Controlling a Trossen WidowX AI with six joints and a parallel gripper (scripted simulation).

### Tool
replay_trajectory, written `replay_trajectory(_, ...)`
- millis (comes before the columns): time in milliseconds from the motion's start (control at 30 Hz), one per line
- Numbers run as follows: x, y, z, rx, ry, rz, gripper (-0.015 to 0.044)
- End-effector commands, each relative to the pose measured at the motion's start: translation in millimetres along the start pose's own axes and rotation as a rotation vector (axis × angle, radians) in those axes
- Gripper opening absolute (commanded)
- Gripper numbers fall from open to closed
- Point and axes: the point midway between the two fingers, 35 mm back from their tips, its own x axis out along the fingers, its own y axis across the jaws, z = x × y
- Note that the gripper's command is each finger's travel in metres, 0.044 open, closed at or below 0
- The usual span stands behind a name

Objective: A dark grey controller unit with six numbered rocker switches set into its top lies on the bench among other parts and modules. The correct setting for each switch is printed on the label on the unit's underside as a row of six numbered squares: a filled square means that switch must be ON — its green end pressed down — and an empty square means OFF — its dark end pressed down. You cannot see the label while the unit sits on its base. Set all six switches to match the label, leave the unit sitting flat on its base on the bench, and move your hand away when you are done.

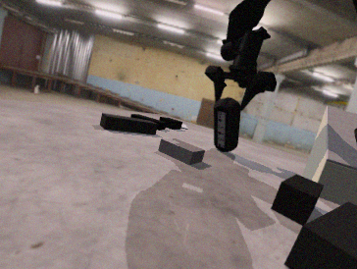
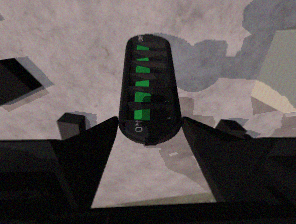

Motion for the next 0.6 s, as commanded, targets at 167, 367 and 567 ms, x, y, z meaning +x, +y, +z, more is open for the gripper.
replay_trajectory(167,-3.9,0.5,11.3,0.004,0.019,0.002,0.0336)
replay_trajectory(367,-5.8,0.5,16.2,0.004,0.032,0.002,0.0336)
replay_trajectory(567,-7.6,0.4,21.1,0.004,0.044,0.002,0.0336)
